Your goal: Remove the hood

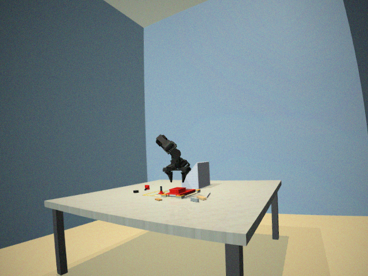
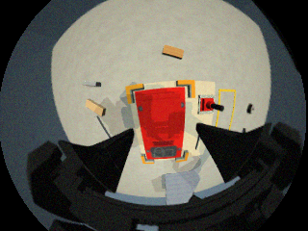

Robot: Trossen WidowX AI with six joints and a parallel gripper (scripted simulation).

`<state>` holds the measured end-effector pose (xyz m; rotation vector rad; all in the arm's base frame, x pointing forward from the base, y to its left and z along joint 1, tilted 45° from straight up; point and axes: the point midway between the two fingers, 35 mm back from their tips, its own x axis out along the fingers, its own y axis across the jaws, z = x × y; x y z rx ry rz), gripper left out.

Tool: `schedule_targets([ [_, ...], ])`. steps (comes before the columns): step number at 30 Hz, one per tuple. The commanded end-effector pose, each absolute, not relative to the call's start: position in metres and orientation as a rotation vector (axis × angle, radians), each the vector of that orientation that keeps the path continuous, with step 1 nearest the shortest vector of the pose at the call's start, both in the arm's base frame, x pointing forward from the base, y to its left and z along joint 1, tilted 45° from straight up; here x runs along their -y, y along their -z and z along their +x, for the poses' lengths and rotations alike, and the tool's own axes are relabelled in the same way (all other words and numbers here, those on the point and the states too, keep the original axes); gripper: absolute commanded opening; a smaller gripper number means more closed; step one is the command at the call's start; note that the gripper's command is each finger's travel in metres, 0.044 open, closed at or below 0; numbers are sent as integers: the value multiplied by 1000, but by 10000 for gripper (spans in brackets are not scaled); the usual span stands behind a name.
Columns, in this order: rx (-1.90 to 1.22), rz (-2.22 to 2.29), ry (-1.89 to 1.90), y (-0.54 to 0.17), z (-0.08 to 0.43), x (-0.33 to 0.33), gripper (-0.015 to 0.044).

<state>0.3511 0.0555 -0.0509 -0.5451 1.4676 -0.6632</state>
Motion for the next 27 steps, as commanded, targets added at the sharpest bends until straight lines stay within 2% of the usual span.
schedule_targets([
  [1,-1472,-555,663,54,349,-52,440],
  [27,-1472,-555,665,72,349,-36,440],
])
